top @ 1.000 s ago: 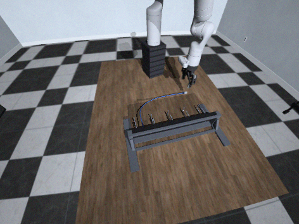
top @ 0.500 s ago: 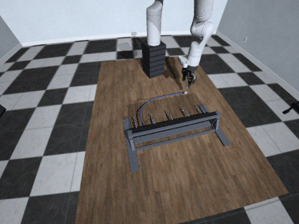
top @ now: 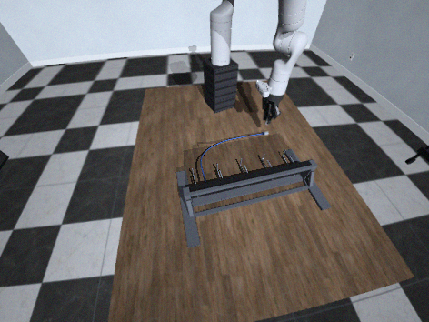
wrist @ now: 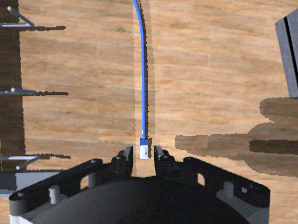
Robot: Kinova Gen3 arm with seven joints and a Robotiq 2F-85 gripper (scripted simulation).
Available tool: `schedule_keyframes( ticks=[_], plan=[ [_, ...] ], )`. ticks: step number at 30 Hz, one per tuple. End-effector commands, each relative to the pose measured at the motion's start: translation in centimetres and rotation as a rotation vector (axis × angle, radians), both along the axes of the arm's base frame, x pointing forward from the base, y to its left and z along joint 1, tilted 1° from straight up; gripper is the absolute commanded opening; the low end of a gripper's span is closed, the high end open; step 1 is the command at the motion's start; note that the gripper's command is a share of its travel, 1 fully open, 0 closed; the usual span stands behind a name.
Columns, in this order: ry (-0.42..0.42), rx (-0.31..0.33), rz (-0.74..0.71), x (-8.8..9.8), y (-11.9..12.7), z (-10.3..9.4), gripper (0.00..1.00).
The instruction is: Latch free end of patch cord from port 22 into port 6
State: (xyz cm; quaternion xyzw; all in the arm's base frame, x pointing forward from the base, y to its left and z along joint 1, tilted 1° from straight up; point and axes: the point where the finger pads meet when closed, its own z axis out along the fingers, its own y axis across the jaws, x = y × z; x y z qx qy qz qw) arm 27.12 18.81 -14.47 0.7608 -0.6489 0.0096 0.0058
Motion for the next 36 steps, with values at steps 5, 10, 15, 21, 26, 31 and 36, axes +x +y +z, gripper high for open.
schedule_keyframes(
  ticks=[5, 10, 15, 21, 26, 31, 36],
  plan=[
    [-0.001, 0.001, 0.000, 0.0, 0.0, 0.0, 0.00],
    [-0.001, 0.001, 0.000, 0.0, 0.0, 0.0, 0.00],
    [-0.014, -0.007, 0.033, 0.3, -0.3, 0.2, 0.00],
    [-0.063, -0.039, 0.157, 1.5, -1.3, 0.8, 0.00],
    [-0.176, -0.117, 0.451, 4.5, -2.9, 2.8, 0.00],
    [-0.296, -0.208, 0.770, 7.8, -3.5, 5.7, 0.00],
    [-0.373, -0.270, 0.971, 9.7, -3.2, 7.9, 0.00]
  ],
)
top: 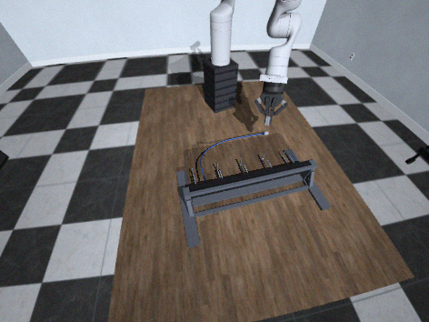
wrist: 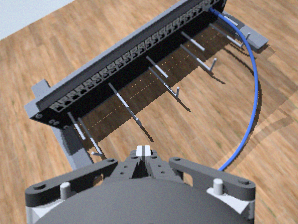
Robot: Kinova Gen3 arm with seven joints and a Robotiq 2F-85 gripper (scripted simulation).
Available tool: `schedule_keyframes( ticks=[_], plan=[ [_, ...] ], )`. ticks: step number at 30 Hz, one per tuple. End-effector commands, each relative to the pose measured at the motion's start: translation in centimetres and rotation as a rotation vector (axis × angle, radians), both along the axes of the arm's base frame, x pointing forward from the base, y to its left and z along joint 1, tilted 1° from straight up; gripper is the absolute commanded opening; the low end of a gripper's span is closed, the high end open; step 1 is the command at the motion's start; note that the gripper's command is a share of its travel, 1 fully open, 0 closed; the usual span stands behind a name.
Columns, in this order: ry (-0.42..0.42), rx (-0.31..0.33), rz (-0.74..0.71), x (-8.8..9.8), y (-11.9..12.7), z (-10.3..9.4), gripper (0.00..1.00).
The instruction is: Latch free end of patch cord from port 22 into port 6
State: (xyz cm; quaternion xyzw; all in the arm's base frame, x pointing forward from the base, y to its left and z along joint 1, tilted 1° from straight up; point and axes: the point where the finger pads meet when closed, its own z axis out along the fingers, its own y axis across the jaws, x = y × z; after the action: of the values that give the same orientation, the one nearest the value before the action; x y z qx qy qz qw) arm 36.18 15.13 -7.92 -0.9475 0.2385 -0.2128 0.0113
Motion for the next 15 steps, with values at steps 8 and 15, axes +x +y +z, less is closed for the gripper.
schedule_keyframes(
  ticks=[8, 15],
  plan=[
    [-0.221, -0.153, 0.508, 3.8, 2.8, 7.0, 0.00],
    [-0.267, -0.187, 0.610, 4.3, 3.7, 8.4, 0.00]
  ],
)
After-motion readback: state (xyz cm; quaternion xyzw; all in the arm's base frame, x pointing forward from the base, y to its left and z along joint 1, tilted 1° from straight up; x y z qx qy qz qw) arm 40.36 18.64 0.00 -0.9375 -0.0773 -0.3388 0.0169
